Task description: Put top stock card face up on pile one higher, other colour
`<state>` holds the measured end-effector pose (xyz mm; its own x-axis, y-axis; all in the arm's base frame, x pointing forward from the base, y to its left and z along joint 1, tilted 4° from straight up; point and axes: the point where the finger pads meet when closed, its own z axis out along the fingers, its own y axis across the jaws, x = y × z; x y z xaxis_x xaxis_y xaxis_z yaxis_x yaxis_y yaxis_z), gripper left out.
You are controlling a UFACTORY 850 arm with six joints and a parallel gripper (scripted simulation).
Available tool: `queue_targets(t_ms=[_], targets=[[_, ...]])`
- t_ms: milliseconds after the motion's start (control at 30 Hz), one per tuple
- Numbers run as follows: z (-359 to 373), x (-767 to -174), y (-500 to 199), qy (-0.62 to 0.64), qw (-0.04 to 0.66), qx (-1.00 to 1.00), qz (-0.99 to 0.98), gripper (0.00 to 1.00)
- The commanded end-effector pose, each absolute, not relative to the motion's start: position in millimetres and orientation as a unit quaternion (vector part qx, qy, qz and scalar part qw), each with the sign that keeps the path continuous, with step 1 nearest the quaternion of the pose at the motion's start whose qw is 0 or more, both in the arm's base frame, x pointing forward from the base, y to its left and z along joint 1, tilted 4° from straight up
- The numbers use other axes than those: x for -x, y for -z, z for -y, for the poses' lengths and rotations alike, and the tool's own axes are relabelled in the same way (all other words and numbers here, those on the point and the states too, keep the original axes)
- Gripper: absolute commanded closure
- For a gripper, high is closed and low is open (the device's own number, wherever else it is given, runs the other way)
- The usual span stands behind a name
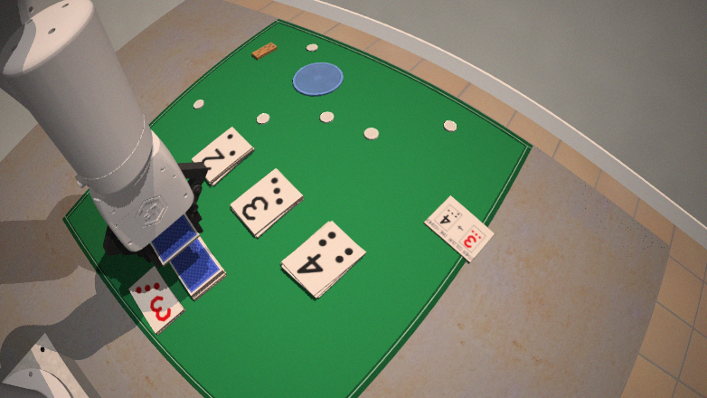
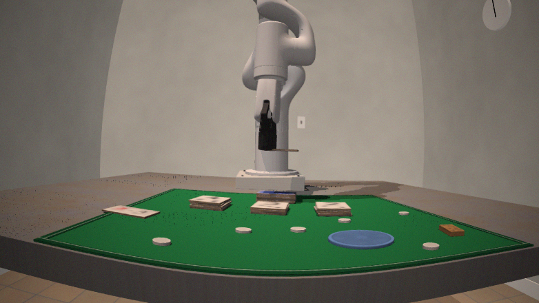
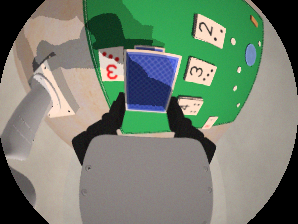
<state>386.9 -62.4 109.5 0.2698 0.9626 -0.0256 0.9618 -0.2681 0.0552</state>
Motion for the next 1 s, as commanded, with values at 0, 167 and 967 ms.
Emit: queue_targets(t_ms=[0, 167, 967], targets=[[62, -388, -110, -0.007, 0.030, -0.796, -0.604, 0.38], [62, -388, -110, -0.007, 0.030, -0.796, -0.604, 0.38], [0, -401, -108, -0.007, 0.030, -0.796, -0.604, 0.38]])
